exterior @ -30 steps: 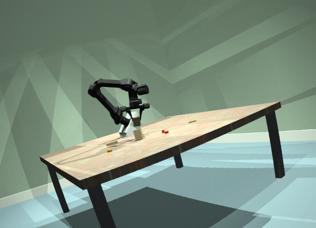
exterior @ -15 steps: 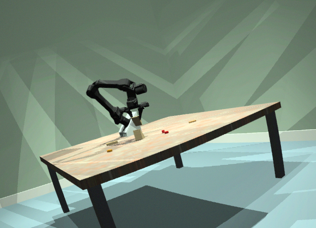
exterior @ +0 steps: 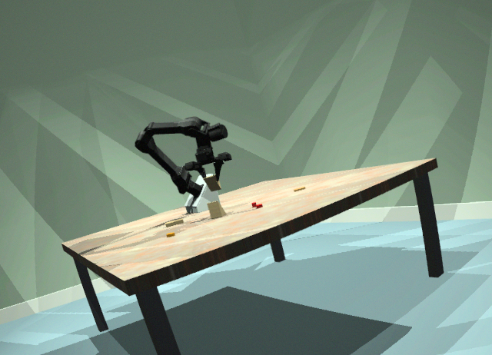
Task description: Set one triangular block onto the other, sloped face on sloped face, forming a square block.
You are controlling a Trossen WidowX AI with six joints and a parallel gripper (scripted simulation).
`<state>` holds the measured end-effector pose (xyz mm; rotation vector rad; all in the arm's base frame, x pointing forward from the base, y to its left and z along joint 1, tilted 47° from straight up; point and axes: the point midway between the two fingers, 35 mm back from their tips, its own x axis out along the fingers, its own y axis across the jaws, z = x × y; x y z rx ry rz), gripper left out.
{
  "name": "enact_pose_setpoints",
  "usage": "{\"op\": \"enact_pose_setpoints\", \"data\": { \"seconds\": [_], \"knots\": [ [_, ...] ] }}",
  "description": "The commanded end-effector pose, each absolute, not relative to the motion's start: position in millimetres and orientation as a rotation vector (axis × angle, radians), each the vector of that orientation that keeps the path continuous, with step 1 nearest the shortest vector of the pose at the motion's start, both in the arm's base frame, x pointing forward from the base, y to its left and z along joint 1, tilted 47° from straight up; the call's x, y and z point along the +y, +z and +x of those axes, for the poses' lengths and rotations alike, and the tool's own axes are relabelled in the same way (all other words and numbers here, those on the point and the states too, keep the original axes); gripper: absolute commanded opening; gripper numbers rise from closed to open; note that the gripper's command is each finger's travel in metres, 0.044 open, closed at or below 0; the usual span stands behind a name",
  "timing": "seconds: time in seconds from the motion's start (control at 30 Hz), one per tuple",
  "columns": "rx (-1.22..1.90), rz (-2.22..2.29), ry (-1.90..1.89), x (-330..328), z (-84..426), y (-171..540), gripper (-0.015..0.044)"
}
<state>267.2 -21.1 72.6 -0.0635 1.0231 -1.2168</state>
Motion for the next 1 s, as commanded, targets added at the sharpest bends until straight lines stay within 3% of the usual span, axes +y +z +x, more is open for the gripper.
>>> {"op": "enact_pose_setpoints", "data": {
  "seconds": [0.0, 0.47, 0.97],
  "knots": [
    [1.024, -0.066, -1.219, -17, 281, 81, 0.0000],
    [1.023, -0.066, -1.219, -10, 307, 103, 0.0000],
    [1.020, -0.066, -1.218, -68, 317, 70, 0.0000]
  ]
}}
